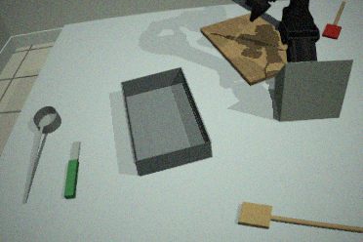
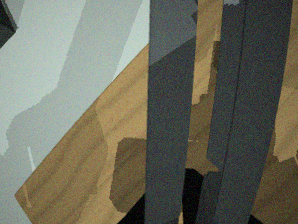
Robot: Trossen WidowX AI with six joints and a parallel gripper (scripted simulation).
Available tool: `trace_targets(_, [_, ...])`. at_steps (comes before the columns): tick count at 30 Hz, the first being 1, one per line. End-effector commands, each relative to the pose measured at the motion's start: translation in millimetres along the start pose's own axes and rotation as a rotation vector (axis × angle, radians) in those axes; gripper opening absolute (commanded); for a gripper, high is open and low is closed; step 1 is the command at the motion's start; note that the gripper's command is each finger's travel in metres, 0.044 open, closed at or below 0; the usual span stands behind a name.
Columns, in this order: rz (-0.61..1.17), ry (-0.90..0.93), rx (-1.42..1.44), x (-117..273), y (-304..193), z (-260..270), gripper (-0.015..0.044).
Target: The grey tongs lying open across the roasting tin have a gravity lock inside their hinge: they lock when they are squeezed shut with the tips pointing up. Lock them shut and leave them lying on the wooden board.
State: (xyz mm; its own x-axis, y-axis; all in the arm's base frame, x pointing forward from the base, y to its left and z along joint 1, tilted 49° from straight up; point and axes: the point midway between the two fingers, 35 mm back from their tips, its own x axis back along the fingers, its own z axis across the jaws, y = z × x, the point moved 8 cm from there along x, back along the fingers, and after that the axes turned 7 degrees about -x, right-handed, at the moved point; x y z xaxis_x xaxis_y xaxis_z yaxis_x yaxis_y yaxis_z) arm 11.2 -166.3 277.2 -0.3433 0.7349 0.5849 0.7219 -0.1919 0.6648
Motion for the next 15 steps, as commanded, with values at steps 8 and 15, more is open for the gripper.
trace_targets(8, [0.142, -0.028, -0.007, -1, 14, 3, -0.0150])
trace_targets(15, [0.229, -0.068, 0.001, -1, 23, 6, -0.0150])
